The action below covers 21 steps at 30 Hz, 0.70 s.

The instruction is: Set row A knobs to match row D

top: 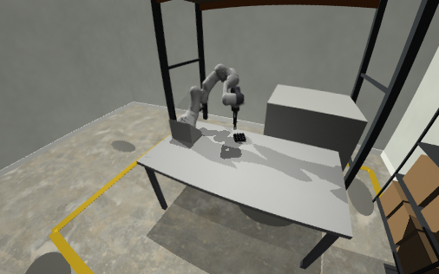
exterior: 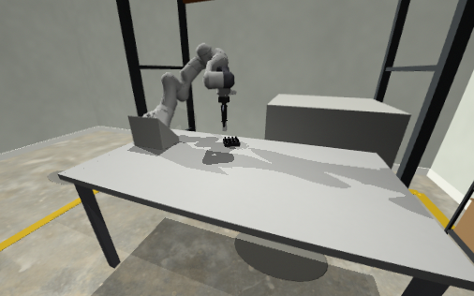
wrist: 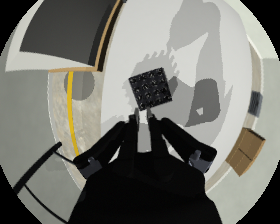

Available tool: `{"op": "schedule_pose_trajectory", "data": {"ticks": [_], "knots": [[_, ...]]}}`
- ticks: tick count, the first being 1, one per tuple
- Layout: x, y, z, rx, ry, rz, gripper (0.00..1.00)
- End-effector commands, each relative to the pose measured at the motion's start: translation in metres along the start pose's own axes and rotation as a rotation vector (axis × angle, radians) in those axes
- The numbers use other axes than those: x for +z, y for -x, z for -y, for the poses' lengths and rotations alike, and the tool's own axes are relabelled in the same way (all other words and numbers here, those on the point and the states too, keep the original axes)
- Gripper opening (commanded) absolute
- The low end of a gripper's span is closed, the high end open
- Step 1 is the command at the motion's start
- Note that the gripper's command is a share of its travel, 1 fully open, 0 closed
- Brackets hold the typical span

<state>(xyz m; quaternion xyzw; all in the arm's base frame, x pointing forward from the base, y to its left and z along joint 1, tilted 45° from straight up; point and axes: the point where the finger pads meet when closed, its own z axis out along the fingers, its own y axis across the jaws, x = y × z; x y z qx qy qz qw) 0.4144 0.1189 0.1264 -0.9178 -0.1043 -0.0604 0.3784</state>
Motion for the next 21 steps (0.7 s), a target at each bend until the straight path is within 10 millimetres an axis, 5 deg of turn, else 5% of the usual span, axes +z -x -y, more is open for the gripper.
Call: {"op": "schedule_pose_trajectory", "data": {"ticks": [1,21], "knots": [[-0.0003,0.0004,-0.0002,0.014,-0.001,0.002,0.12],[0.0025,0.0003,-0.0002,0.015,-0.001,0.002,0.12]]}}
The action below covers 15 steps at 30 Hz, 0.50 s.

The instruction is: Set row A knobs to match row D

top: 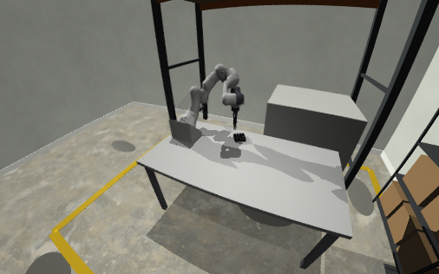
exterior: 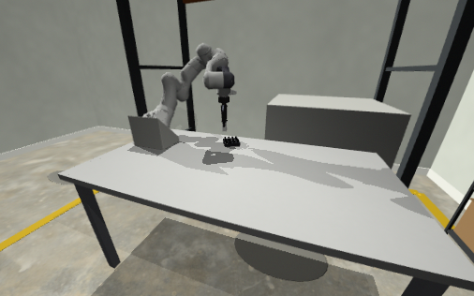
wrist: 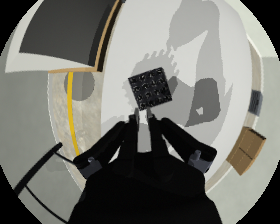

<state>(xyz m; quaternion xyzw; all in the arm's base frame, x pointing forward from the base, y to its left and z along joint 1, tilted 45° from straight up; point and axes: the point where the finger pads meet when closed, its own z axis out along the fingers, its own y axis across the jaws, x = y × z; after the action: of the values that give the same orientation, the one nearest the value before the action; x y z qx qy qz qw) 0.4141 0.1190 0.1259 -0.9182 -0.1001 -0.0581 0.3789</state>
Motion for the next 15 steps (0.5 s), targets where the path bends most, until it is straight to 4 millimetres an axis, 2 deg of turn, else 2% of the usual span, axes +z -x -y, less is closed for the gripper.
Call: {"op": "schedule_pose_trajectory", "data": {"ticks": [1,15], "knots": [[0.003,0.000,0.000,0.005,0.000,0.001,0.12],[0.015,0.000,0.000,0.005,0.000,0.001,0.12]]}}
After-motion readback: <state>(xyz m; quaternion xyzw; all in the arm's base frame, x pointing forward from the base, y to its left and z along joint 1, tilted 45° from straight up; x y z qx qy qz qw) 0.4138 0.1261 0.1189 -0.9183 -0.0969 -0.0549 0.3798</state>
